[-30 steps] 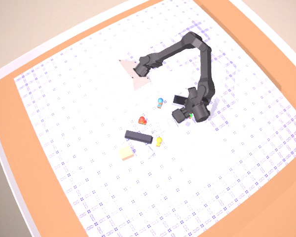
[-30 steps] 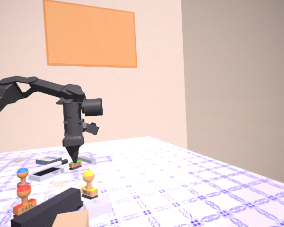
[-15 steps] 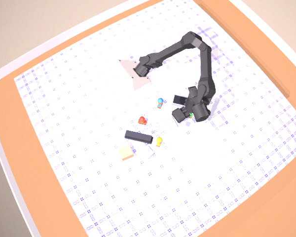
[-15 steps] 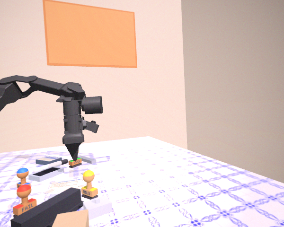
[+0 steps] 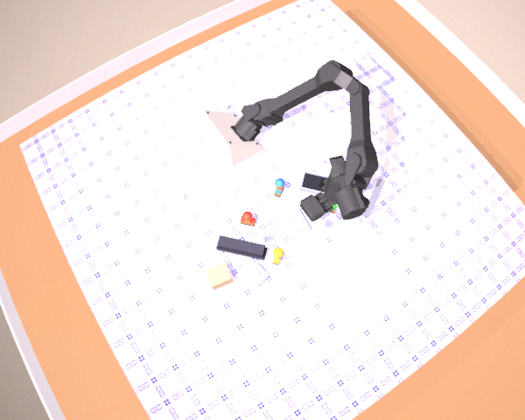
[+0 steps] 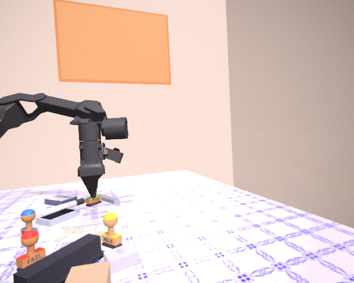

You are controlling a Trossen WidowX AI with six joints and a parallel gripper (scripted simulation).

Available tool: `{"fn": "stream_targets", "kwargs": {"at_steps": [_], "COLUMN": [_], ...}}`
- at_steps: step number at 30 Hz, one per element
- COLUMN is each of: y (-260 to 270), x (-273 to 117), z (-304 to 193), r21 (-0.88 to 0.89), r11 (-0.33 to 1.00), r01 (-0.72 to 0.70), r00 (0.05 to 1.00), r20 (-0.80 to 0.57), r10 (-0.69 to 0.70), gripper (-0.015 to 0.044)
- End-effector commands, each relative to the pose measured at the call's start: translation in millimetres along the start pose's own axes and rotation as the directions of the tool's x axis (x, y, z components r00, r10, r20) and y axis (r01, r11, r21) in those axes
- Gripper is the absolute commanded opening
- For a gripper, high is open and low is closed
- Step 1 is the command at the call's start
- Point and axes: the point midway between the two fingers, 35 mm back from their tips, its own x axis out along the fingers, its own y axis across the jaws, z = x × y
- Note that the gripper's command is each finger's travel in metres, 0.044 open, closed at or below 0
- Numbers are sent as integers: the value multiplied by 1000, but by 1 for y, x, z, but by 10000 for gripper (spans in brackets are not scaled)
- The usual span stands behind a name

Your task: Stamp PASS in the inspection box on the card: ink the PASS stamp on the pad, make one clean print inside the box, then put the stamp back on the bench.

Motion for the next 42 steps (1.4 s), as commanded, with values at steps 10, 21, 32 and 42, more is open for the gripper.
{"fn": "stream_targets", "kwargs": {"at_steps": [10,21,32,42], "y": [-1,-1,-1,-1], "x": [-7,-13,-18,-23], "z": [1,1,1,0], "r21": [-6,-6,-6,-6], "r11": [1000,1000,1000,1000], "r01": [5,5,6,5], "r00": [1000,1000,1000,1000], "r20": [2,2,2,2], "r10": [-5,-5,-5,-5], "gripper": [0,0,0,0]}}
